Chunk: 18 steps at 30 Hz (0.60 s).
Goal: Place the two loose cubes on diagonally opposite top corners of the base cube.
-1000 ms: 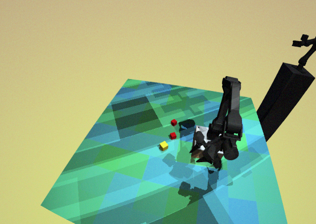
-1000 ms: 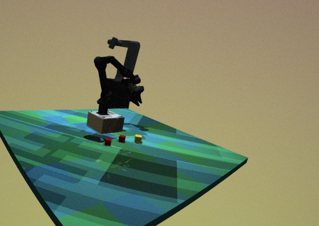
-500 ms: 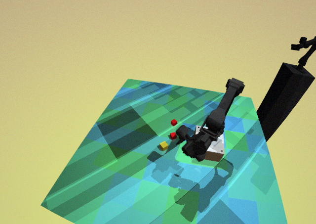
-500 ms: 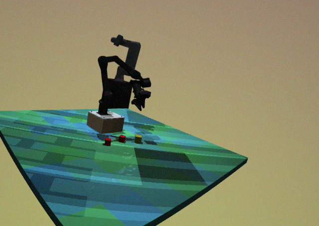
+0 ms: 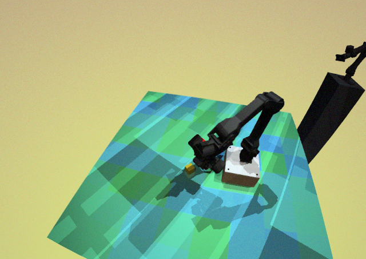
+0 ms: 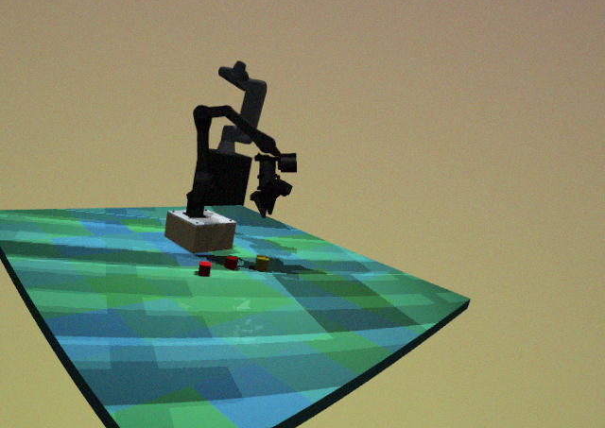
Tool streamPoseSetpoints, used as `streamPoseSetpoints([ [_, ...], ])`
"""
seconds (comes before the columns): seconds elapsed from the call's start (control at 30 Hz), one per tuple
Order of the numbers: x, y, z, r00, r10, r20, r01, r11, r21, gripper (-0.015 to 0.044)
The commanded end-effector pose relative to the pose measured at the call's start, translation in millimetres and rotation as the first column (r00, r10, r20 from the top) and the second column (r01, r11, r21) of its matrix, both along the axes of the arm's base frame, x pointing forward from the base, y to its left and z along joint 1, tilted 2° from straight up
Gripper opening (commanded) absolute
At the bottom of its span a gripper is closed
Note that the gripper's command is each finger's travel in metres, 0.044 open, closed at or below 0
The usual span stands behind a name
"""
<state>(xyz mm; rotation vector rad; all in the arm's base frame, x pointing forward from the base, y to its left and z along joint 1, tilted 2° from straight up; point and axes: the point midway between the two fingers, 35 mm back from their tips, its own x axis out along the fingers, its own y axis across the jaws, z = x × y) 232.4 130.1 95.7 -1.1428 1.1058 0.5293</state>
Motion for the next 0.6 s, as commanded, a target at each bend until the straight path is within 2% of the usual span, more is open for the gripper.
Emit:
streamPoseSetpoints([
  [0.0, 13.4, -20.3, -5.6, 0.998, -0.023, -0.066, 0.022, 0.999, -0.023, 0.0265],
  [0.57, 49.2, -118.2, -18.9, 0.956, -0.107, -0.273, 0.109, 0.994, -0.006, 0.0265],
])
